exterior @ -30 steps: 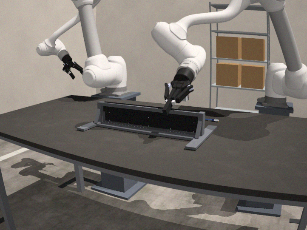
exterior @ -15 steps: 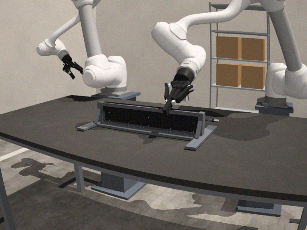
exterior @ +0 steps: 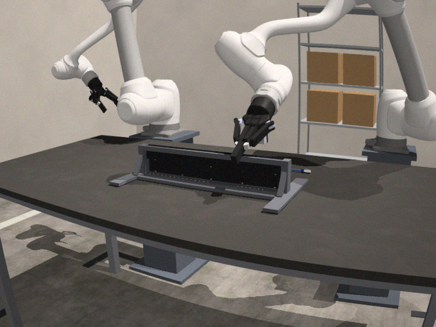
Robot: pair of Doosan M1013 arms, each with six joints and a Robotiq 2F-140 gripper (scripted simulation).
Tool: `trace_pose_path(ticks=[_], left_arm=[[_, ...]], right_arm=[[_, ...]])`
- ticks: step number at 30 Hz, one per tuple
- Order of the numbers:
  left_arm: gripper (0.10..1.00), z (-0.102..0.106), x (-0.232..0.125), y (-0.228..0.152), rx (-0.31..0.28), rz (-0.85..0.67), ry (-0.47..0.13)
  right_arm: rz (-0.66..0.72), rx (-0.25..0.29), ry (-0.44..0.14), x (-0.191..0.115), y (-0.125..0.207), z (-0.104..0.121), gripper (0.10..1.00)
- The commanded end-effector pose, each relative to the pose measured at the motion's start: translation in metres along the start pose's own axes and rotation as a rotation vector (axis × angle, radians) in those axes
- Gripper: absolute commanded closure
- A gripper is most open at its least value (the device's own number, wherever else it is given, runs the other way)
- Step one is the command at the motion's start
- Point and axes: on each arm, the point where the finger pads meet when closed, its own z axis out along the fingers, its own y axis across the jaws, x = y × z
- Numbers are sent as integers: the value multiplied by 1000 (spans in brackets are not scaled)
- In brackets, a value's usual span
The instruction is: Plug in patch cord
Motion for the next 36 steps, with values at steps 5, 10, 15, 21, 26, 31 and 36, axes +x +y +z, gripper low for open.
trace_pose_path(ticks=[5, 10, 15, 21, 26, 31, 36], left_arm=[[999, 0, -1, 0, 0, -1, -2], [999, 0, -1, 0, 0, -1, -2], [999, 0, -1, 0, 0, -1, -2], [999, 0, -1, 0, 0, -1, -2], [999, 0, -1, 0, 0, -1, -2], [999, -3, -1, 0, 0, -1, -2], [999, -23, -1, 0, 0, -1, -2]], right_arm=[[0, 0, 1, 0, 0, 0, 98], [0, 0, 1, 0, 0, 0, 98], [0, 0, 1, 0, 0, 0, 98], [0, 0, 1, 0, 0, 0, 98], [0, 0, 1, 0, 0, 0, 98], [0, 0, 1, 0, 0, 0, 98], [0, 0, 1, 0, 0, 0, 98]])
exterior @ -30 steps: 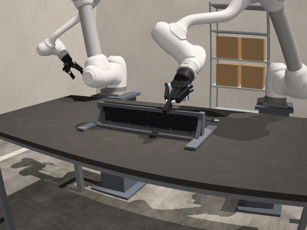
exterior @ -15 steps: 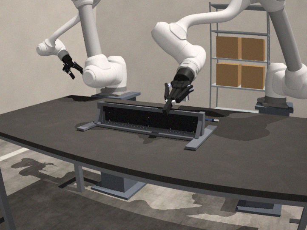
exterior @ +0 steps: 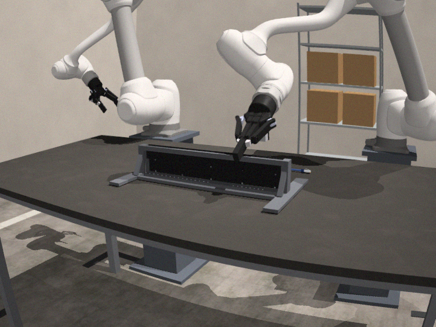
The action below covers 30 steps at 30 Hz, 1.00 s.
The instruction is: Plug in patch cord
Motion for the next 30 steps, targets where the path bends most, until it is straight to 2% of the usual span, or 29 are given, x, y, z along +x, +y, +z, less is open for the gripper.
trace_pose_path(ticks=[1, 5, 7, 13, 17, 21, 30], left_arm=[[999, -18, -2, 0, 0, -1, -2], [999, -50, -2, 0, 0, -1, -2], [999, -50, -2, 0, 0, -1, -2], [999, -99, -1, 0, 0, -1, -2], [999, -120, -1, 0, 0, -1, -2], [999, -128, -1, 0, 0, -1, -2], [999, -128, -1, -2, 0, -1, -2]], right_arm=[[0, 0, 1, 0, 0, 0, 98], [0, 0, 1, 0, 0, 0, 98], [0, 0, 1, 0, 0, 0, 98], [0, 0, 1, 0, 0, 0, 98], [0, 0, 1, 0, 0, 0, 98], [0, 0, 1, 0, 0, 0, 98], [0, 0, 1, 0, 0, 0, 98]])
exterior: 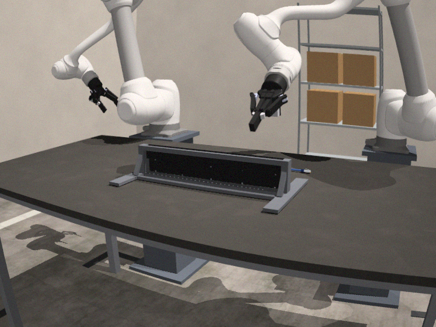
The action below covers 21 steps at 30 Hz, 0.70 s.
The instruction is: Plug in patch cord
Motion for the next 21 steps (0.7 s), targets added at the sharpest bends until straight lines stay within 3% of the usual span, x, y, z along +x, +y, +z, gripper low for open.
trace_pose_path(ticks=[1, 21], left_arm=[[999, 0, -1, -2, 1, -1, -2], [999, 0, -1, -54, 1, -1, -2]], right_arm=[[0, 0, 1, 0, 0, 0, 98], [0, 0, 1, 0, 0, 0, 98]])
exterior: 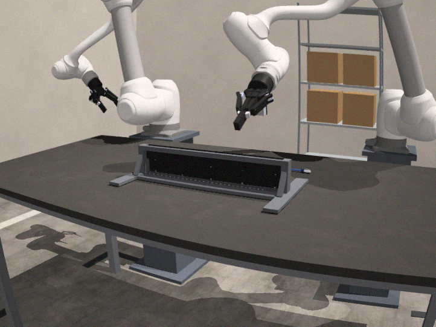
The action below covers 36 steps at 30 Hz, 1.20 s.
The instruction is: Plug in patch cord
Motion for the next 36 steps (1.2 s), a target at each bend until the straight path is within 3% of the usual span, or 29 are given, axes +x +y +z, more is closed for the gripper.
trace_pose_path(ticks=[1, 16, 24, 36], left_arm=[[999, 0, -1, -10, 0, -1, -1], [999, 0, -1, -22, 0, -1, -1], [999, 17, -1, -22, 0, -1, -1], [999, 110, -2, -22, 0, -1, -1]], right_arm=[[0, 0, 1, 0, 0, 0, 98], [0, 0, 1, 0, 0, 0, 98], [0, 0, 1, 0, 0, 0, 98], [0, 0, 1, 0, 0, 0, 98]])
